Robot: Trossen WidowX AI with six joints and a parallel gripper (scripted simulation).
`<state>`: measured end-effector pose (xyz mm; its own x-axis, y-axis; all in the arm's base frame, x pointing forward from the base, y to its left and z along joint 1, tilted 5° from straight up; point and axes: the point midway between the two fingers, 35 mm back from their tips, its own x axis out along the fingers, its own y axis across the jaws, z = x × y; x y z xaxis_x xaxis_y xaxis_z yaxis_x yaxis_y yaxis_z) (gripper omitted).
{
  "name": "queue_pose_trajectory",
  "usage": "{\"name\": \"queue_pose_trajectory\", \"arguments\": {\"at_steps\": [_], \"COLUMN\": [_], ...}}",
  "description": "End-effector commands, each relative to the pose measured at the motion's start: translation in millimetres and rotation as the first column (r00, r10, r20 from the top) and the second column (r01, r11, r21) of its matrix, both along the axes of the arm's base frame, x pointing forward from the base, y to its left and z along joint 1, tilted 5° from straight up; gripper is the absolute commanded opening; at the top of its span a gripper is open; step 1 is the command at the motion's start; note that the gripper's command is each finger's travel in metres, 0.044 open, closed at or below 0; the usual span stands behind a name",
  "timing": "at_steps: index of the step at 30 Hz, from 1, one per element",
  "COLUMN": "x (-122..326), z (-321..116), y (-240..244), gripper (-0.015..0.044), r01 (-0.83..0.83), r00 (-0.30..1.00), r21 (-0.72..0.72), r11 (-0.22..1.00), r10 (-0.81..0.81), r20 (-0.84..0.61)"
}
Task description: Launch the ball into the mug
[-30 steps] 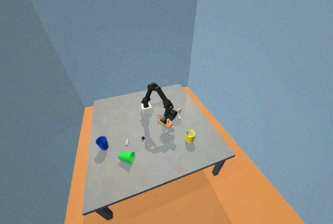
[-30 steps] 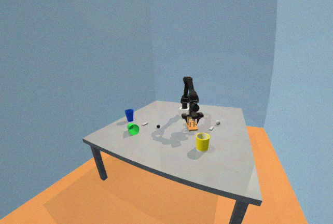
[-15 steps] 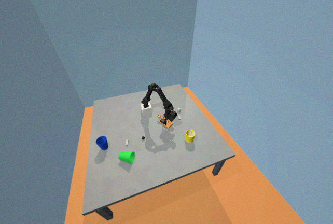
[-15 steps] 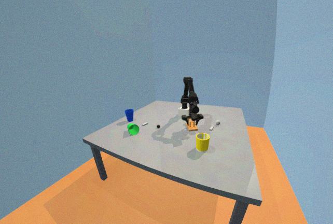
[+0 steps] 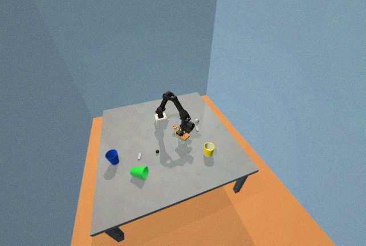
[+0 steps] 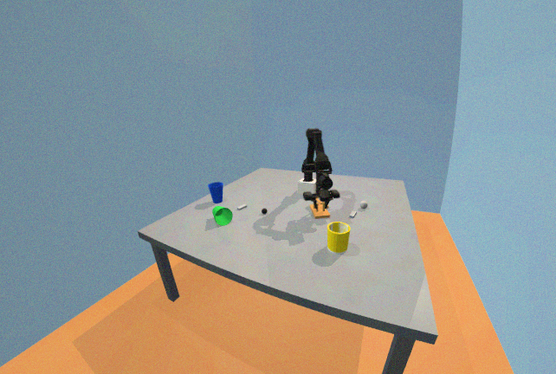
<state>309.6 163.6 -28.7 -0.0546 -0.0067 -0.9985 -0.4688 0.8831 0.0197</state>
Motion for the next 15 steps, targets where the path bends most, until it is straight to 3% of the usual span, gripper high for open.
{"name": "queue_pose_trajectory", "arguments": {"at_steps": [1, 15], "x": [3.8, 4.0], "z": [35.9, 35.2], "y": [1.2, 2.3], "gripper": [0.0000, 0.0000], "r01": [-0.001, -0.002], "r00": [1.000, 1.000], "r21": [0.004, 0.006], "r11": [1.000, 1.000], "r10": [0.001, 0.002], "r20": [0.009, 0.008]}}
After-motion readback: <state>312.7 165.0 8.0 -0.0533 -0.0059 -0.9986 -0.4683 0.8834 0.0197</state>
